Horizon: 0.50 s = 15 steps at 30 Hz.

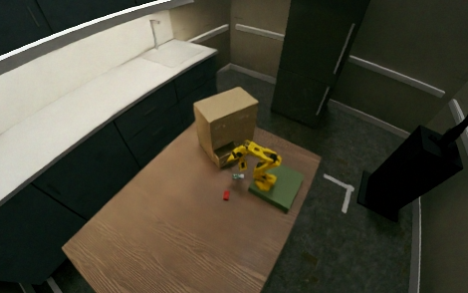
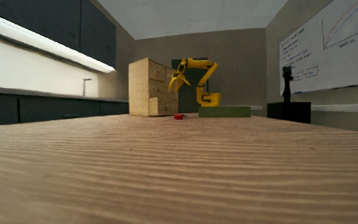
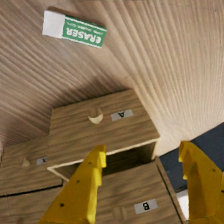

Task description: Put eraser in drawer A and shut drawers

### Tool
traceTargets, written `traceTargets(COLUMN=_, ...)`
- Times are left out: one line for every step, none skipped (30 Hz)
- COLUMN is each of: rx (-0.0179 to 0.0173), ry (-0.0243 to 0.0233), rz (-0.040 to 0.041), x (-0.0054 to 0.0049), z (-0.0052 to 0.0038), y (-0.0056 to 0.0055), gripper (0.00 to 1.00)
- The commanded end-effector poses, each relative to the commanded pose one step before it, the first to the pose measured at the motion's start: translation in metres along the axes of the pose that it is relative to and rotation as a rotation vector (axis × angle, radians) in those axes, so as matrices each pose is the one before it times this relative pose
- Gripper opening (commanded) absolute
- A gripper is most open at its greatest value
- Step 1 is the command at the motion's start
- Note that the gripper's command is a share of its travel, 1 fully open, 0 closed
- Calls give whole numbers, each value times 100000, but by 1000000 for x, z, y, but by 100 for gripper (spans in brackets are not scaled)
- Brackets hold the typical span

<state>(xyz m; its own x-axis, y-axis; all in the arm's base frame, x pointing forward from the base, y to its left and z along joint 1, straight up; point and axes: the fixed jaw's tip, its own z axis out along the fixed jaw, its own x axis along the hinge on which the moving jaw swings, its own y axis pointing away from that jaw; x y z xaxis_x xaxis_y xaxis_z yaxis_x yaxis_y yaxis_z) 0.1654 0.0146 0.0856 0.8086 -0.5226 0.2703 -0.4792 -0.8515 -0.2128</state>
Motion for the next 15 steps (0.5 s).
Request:
traceTargets(rx=-2202, ry=-4006, rz=-13471, x=-4197, z=8847, y=1545, gripper=27)
traceTargets(rx=-456, ry=-776, rz=-3052, x=-623, z=1631, y=514, gripper=27)
traceTargets(rx=-433, ry=-791, rz=-3052, x=-647, z=1631, y=493, gripper=27)
traceTargets(rx=-408, ry=-803, rz=-3052, x=-668, z=1629, y=468, gripper=27)
traceTargets(rx=-384, ry=-816, rz=-3052, x=-691, z=1629, y=445, gripper=27)
traceTargets(rx=-358, ry=-826, rz=-3052, x=-710, z=1627, y=418, gripper=27)
traceTargets(rx=-333, ry=-838, rz=-3052, x=-731, z=1626, y=394, gripper=27)
traceTargets(rx=0, ry=0, rz=0, x=0, z=0, y=0, gripper=27)
traceTargets(rx=0, ry=0, rz=0, x=0, z=0, y=0, gripper=27)
traceTargets(rx=-307, ry=-846, rz=-3052, x=-749, z=1624, y=365, gripper=27)
traceTargets(rx=-281, ry=-856, rz=-3052, x=-769, z=1624, y=339, gripper=27)
traceTargets(rx=-255, ry=-863, rz=-3052, x=-786, z=1622, y=309, gripper=27)
traceTargets(rx=-229, ry=-872, rz=-3052, x=-804, z=1621, y=281, gripper=27)
traceTargets(rx=-201, ry=-877, rz=-3052, x=-819, z=1619, y=249, gripper=27)
traceTargets(rx=-175, ry=-884, rz=-3052, x=-836, z=1619, y=220, gripper=27)
